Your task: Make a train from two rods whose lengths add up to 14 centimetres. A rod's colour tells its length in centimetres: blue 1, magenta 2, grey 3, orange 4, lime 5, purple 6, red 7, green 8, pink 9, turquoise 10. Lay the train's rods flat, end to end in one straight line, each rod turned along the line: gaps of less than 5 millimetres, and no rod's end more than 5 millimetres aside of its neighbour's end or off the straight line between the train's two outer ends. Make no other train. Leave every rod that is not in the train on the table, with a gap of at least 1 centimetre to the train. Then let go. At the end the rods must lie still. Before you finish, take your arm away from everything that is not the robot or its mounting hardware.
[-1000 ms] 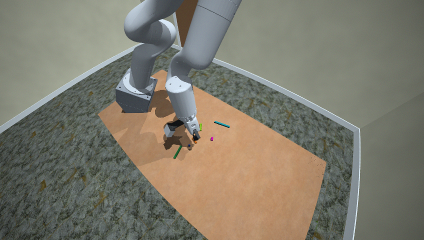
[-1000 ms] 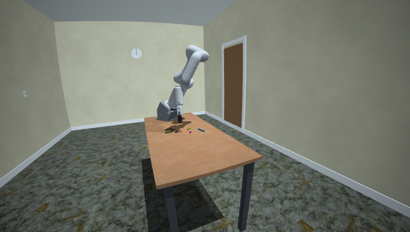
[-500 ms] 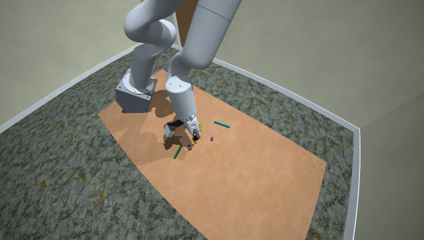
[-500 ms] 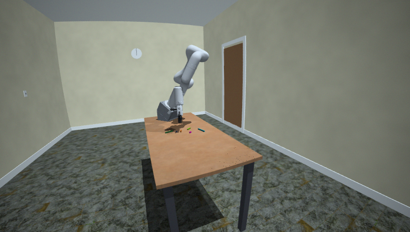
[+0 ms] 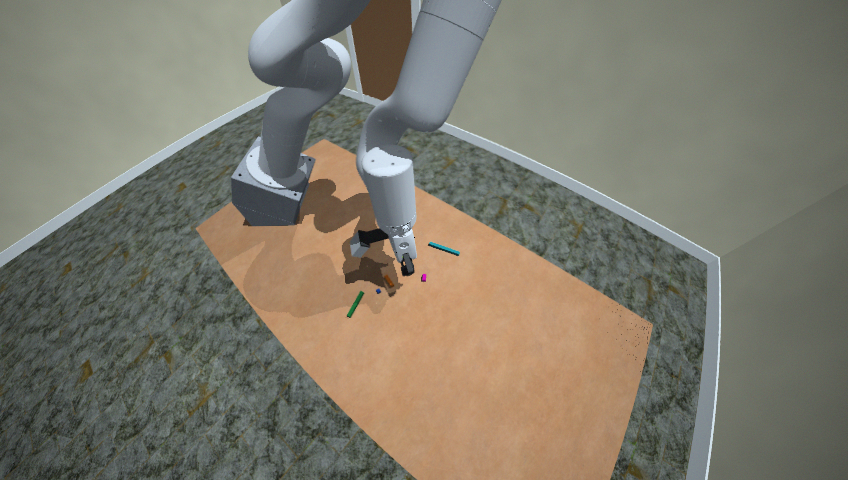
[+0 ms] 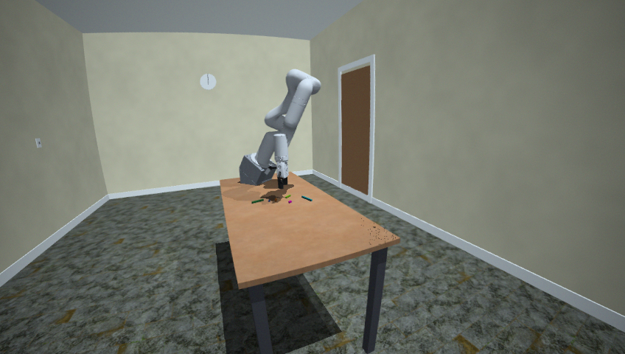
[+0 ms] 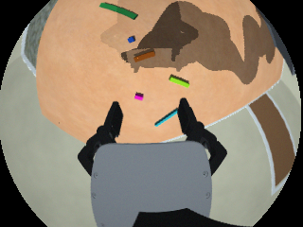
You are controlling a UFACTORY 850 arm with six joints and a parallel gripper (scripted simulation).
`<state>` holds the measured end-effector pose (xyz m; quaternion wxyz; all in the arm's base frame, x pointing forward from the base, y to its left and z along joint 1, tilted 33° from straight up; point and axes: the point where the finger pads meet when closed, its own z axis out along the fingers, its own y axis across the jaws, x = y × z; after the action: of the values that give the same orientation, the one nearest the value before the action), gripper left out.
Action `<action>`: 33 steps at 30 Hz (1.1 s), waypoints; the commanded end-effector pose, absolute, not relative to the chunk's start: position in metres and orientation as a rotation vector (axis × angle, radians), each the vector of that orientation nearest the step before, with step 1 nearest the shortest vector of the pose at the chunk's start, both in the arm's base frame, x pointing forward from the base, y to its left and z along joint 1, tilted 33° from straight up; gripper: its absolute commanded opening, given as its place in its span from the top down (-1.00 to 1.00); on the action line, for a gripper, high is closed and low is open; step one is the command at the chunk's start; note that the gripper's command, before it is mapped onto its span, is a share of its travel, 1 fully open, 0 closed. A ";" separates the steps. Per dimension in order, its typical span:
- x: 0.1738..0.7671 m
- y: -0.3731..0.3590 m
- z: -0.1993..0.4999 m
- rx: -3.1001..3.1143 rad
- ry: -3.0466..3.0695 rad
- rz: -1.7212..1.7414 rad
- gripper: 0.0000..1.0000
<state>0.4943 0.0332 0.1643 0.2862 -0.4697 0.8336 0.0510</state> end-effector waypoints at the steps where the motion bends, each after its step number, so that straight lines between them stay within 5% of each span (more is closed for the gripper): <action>1: 0.501 0.049 0.170 -1.157 2.315 0.186 -1.00; 27: 0.519 0.168 0.217 -0.391 2.591 0.416 -1.00; 28: 0.519 0.168 0.217 -0.391 2.591 0.416 0.51; 33: 0.519 0.168 0.217 -0.391 2.591 0.416 0.51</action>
<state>0.5183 0.1673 0.2156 0.2476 -0.1427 0.9465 0.1501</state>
